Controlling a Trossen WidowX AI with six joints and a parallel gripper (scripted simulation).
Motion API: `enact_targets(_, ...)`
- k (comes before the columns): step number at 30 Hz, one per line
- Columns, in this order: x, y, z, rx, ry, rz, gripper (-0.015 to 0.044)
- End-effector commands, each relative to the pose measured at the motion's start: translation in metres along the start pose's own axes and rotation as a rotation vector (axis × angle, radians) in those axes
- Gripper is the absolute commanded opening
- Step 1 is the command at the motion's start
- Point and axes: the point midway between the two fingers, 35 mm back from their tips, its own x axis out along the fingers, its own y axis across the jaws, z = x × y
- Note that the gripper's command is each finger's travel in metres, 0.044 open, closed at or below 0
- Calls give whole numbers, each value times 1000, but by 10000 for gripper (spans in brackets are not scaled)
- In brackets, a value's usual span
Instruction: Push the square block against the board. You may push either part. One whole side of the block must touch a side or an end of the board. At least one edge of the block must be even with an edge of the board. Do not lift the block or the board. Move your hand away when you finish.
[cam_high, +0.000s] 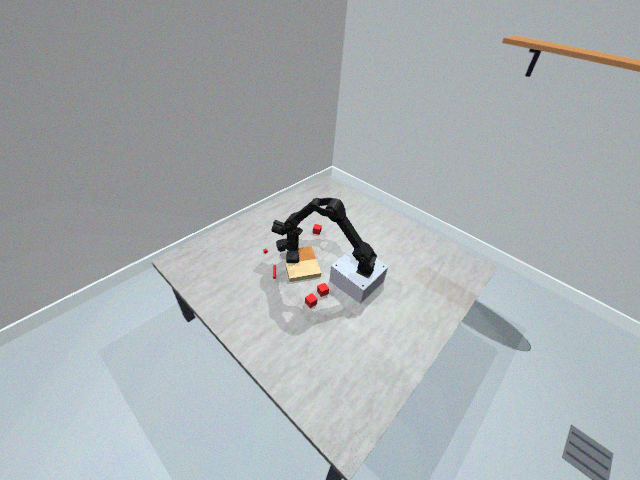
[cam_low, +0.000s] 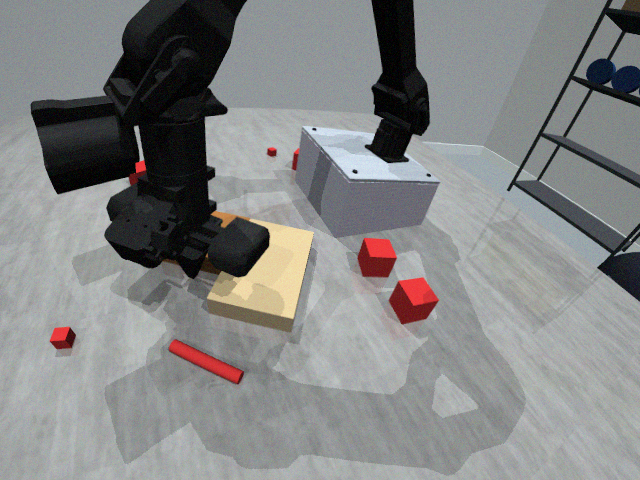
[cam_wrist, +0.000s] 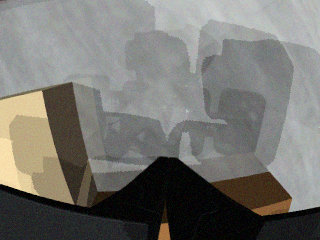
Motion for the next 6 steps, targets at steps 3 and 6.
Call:
enact_targets(3,-1,0,-1,-1,2,1,0)
enact_targets(6,-1,-1,4,-1,1,1,0)
